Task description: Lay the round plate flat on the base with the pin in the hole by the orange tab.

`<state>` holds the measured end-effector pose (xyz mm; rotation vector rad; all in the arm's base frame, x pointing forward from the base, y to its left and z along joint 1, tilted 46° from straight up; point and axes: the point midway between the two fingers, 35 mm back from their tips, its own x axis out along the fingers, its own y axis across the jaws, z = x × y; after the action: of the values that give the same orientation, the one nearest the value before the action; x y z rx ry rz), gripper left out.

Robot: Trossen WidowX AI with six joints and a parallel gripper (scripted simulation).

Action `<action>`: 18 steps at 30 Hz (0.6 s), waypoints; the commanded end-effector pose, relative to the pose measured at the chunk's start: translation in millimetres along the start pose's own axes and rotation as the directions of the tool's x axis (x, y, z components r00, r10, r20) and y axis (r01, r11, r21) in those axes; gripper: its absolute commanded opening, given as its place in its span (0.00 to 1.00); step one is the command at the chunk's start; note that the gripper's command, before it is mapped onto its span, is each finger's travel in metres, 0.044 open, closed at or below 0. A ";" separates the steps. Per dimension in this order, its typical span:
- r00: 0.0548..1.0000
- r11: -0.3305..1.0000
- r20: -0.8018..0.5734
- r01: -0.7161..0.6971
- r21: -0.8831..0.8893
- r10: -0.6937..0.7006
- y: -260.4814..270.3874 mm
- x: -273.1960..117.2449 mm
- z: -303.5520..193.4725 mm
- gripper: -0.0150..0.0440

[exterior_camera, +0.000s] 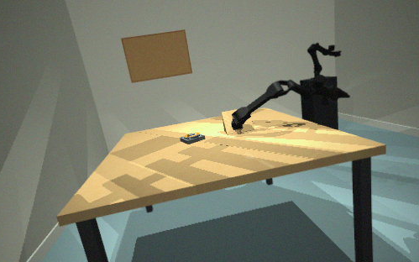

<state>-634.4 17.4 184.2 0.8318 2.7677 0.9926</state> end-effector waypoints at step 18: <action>0.742 0.660 -0.186 0.416 -0.626 -0.644 -184.8 -219.3 -124.0 0.25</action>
<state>-585.1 -249.3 154.4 -0.1623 2.5500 1.6864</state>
